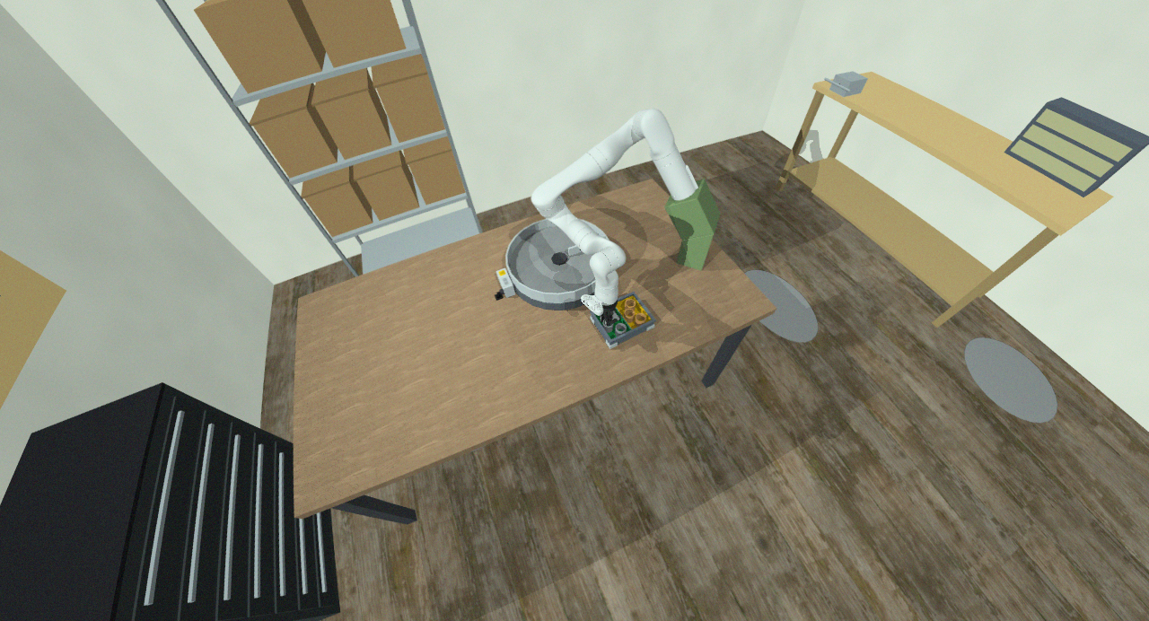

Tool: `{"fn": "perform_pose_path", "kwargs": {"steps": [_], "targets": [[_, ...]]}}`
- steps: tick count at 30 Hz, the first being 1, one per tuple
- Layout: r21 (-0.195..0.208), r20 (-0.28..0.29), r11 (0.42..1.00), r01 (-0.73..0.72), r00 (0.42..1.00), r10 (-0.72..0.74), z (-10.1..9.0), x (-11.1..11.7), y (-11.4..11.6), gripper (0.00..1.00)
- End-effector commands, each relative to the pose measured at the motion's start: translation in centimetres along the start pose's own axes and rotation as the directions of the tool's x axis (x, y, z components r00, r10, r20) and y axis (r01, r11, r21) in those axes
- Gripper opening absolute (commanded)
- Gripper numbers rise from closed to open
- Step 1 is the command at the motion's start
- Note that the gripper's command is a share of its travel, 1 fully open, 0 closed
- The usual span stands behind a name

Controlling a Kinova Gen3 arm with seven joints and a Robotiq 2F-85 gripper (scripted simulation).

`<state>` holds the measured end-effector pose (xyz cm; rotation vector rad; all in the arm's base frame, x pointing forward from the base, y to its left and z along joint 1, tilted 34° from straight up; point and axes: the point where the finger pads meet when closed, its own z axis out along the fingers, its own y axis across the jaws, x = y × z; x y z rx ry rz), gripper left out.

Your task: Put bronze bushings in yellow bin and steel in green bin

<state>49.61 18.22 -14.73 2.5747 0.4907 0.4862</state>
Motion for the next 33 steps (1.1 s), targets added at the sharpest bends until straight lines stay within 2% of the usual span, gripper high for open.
{"fn": "perform_pose_path", "kwargs": {"steps": [1,33], "targets": [[0.001,-0.002,1.000,0.000,1.000,0.000,-0.1,0.1,0.0,0.19],[0.001,-0.001,1.000,0.000,1.000,0.000,-1.2,0.1,-0.2,0.19]]}}
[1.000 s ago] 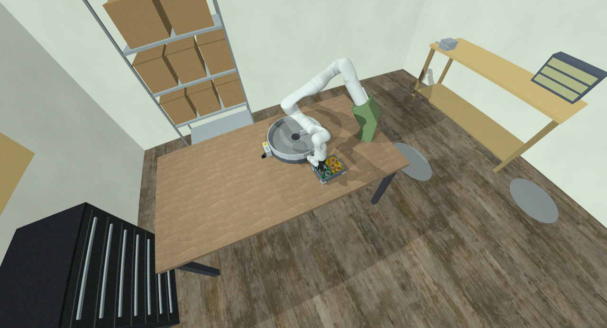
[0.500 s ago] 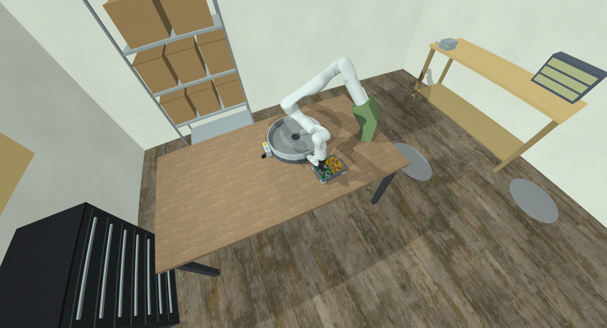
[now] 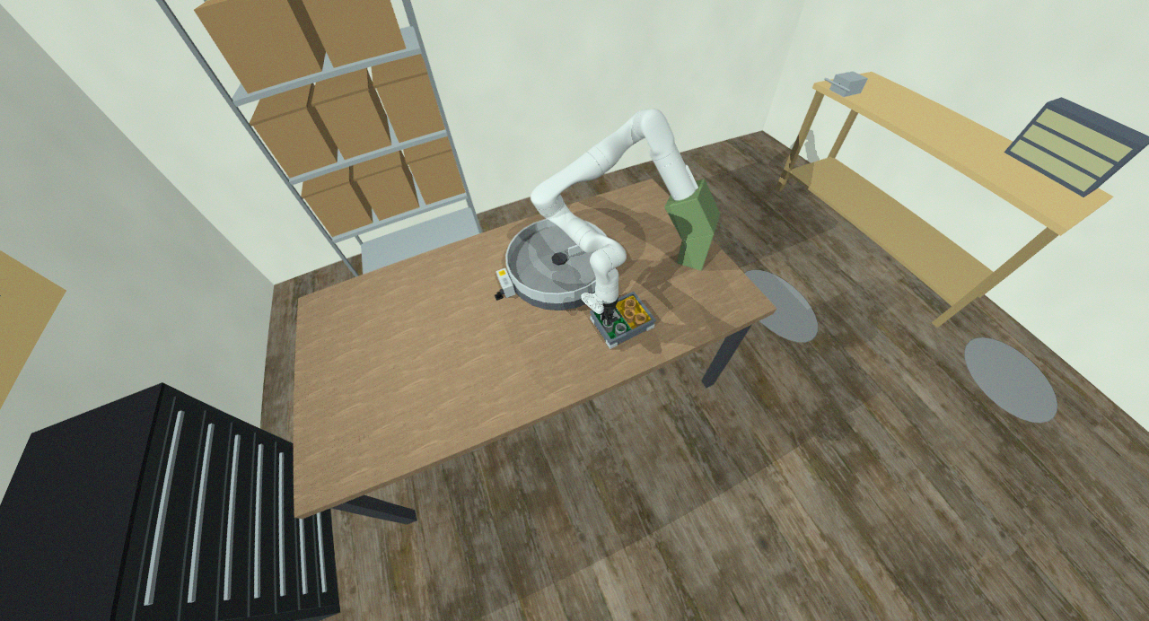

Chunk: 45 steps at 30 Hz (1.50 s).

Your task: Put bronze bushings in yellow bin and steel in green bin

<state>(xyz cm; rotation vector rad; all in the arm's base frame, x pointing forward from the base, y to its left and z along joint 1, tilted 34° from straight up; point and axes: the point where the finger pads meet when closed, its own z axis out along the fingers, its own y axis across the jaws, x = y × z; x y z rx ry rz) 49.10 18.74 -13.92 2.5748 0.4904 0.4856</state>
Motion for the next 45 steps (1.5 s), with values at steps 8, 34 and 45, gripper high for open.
{"fn": "perform_pose_path", "kwargs": {"steps": [8,34,45], "targets": [[0.001,-0.002,1.000,0.000,1.000,0.000,-0.4,0.1,0.0,0.19],[0.001,-0.002,1.000,0.000,1.000,0.000,-1.1,0.1,0.0,0.19],[0.001,-0.002,1.000,0.000,1.000,0.000,-1.3,0.1,0.0,0.19]]}}
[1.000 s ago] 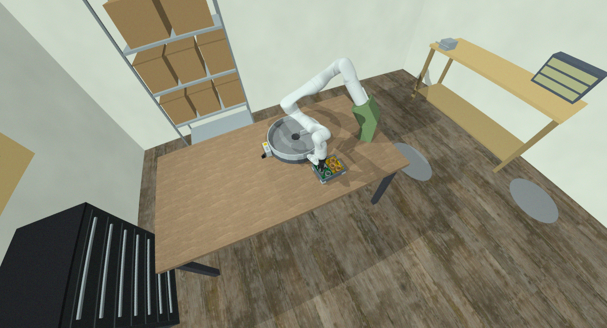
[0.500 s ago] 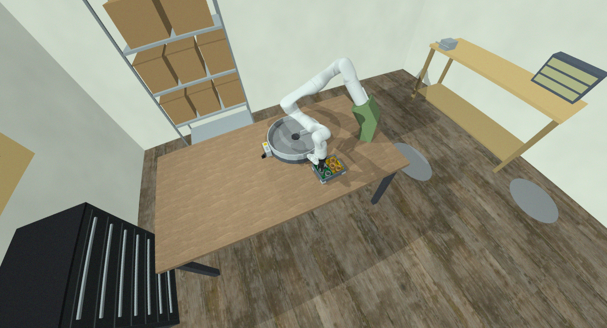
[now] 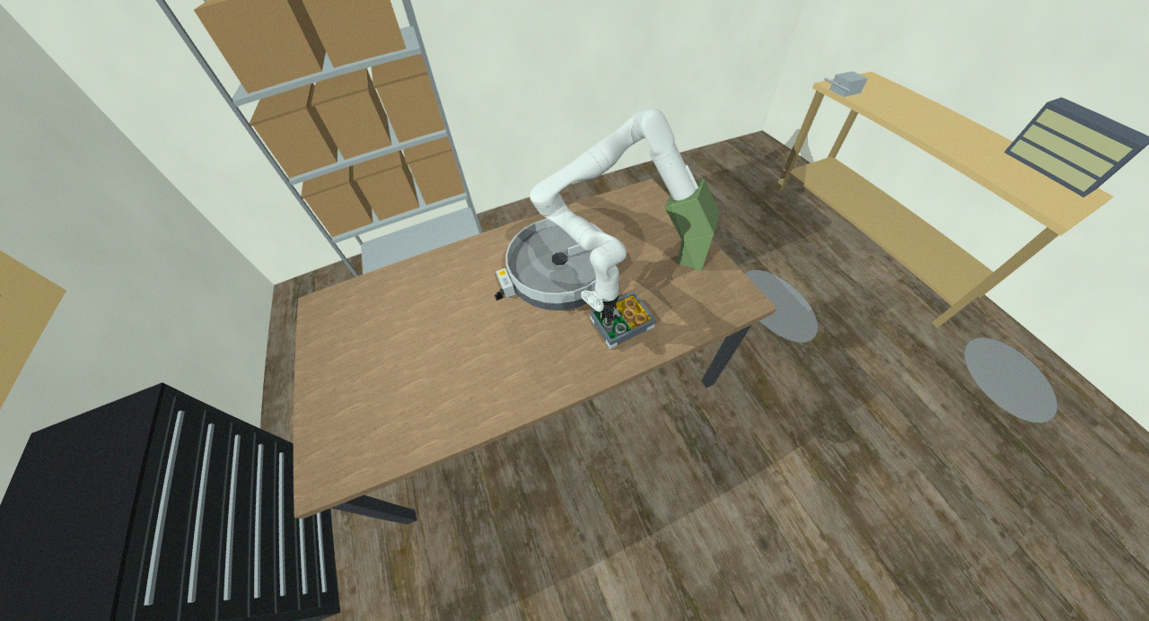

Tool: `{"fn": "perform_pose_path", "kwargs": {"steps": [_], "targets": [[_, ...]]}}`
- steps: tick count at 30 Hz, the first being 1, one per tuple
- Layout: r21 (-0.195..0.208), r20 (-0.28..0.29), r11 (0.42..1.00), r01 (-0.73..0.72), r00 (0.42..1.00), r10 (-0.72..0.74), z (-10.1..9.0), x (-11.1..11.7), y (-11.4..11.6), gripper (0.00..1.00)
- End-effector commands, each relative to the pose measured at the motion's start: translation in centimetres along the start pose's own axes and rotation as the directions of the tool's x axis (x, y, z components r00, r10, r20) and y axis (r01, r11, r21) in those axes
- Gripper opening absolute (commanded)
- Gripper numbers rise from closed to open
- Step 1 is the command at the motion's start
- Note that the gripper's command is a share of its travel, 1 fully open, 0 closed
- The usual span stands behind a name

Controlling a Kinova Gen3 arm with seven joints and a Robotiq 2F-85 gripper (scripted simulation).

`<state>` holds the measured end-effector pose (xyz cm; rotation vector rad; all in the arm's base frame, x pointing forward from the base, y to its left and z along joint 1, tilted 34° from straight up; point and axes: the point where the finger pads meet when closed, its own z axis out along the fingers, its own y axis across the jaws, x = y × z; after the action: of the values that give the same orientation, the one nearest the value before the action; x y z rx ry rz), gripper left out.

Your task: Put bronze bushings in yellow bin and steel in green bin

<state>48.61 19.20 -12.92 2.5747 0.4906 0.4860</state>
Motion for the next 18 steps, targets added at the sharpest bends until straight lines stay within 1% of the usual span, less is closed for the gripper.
{"fn": "perform_pose_path", "kwargs": {"steps": [1,18], "targets": [[0.001,-0.002,1.000,0.000,1.000,0.000,-0.14,0.07,-0.03,0.19],[0.001,-0.002,1.000,0.000,1.000,0.000,-0.68,0.07,-0.03,0.19]]}}
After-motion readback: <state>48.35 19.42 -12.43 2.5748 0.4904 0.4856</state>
